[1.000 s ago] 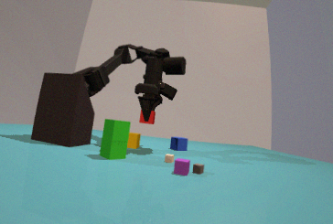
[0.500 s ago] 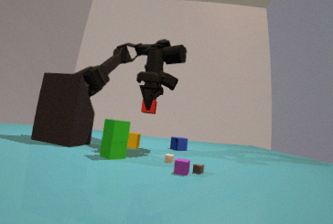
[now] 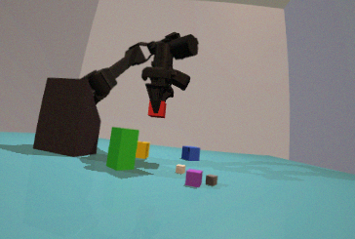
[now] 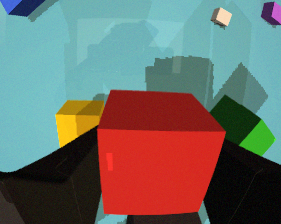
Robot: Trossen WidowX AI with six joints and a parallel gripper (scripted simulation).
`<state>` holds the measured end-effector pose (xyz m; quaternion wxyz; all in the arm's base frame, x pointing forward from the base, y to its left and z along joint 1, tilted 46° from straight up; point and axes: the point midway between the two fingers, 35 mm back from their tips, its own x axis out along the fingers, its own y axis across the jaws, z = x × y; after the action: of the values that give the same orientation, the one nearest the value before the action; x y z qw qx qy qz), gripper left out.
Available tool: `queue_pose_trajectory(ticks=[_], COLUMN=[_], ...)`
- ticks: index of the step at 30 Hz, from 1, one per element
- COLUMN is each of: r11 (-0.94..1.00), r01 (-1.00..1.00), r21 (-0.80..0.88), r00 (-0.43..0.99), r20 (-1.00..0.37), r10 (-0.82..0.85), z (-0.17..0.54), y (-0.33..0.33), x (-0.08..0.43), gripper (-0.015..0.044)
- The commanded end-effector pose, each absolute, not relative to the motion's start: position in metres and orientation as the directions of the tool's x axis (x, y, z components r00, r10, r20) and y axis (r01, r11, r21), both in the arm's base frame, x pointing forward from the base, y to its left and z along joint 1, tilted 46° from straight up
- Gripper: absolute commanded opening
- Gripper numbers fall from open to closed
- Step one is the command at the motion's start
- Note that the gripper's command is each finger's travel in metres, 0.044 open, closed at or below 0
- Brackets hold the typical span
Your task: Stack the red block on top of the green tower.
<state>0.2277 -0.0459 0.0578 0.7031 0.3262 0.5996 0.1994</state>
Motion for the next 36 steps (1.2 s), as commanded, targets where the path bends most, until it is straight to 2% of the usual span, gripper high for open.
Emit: queue_pose_trajectory(ticks=[1,20,36], r11=[0.716,0.7,0.698], r01=[0.112,0.091,0.089], r21=[0.689,0.709,0.711], r00=[0.203,0.186,0.187], r20=[-0.721,-0.702,-0.7], r10=[0.663,0.687,0.689], z=[0.04,-0.029,-0.056], y=[-0.065,-0.118,-0.095], x=[0.222,0.176,0.183], gripper=[0.0,0.0,0.0])
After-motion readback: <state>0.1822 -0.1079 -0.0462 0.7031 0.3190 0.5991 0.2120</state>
